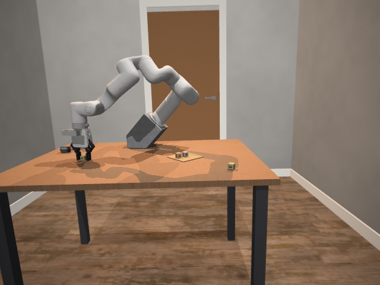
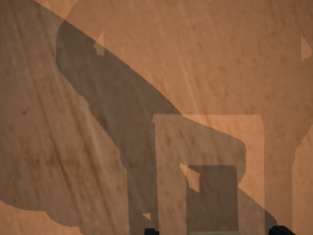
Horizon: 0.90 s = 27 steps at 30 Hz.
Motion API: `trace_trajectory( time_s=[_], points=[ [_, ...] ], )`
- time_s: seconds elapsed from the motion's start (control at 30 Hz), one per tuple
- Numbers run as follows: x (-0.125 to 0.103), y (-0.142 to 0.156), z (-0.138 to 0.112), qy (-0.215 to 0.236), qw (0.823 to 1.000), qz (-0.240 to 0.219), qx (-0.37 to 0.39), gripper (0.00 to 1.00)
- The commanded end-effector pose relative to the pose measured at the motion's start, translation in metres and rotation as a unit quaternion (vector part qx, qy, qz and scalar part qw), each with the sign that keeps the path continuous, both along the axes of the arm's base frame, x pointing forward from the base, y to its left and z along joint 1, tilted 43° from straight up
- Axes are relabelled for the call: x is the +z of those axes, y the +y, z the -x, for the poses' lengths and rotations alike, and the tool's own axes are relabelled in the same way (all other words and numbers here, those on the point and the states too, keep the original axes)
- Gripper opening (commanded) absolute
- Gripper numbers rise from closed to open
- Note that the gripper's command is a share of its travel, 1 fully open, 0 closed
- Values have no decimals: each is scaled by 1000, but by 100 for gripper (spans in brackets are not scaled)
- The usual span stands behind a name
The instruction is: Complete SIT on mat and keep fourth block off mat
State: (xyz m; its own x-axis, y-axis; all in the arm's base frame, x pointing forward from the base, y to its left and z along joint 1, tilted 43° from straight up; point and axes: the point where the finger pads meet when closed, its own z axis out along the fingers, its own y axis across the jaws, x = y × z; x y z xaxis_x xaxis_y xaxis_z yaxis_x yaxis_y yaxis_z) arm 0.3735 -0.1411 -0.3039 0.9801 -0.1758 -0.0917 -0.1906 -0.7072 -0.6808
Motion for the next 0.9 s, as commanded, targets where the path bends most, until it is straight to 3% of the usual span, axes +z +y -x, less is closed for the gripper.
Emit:
trace_trajectory(
  time_s=[0.0,0.03,0.57,0.6,0.87],
  points=[
    [1,-3,-1,-1,1000,2,-1,64],
    [1,-3,-1,-1,1000,2,-1,43],
    [1,-3,-1,-1,1000,2,-1,43],
    [1,-3,-1,-1,1000,2,-1,23],
    [1,-3,-1,-1,1000,2,-1,23]
  ],
)
